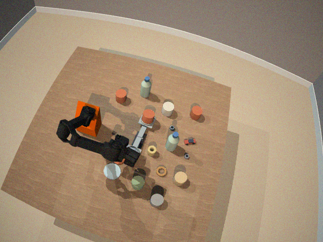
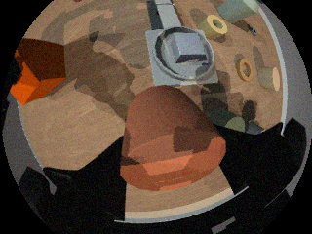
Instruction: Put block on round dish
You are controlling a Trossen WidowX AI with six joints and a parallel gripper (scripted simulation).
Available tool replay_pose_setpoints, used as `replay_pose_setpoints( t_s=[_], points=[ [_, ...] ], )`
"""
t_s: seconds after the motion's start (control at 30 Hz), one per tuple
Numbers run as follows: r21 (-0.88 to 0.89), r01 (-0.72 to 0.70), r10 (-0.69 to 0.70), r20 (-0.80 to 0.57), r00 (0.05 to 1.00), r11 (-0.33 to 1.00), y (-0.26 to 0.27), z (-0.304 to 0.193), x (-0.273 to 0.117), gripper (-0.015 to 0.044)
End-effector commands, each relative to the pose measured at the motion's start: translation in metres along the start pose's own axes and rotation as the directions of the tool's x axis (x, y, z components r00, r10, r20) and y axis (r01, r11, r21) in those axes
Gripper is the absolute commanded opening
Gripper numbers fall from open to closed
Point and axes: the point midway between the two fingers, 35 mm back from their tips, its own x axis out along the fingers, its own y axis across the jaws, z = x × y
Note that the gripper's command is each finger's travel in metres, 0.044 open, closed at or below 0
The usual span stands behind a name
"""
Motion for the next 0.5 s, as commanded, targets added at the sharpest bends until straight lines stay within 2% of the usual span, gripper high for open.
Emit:
replay_pose_setpoints(
  t_s=[0.0, 0.47],
  points=[
    [0.000, 0.009, -0.009, 0.017, 1.000, 1.000, 0.019, -0.021, 0.011, 0.0000],
    [-0.005, 0.041, -0.041, -0.040, 0.998, 0.999, 0.089, -0.084, 0.035, 0.0000]
  ],
)
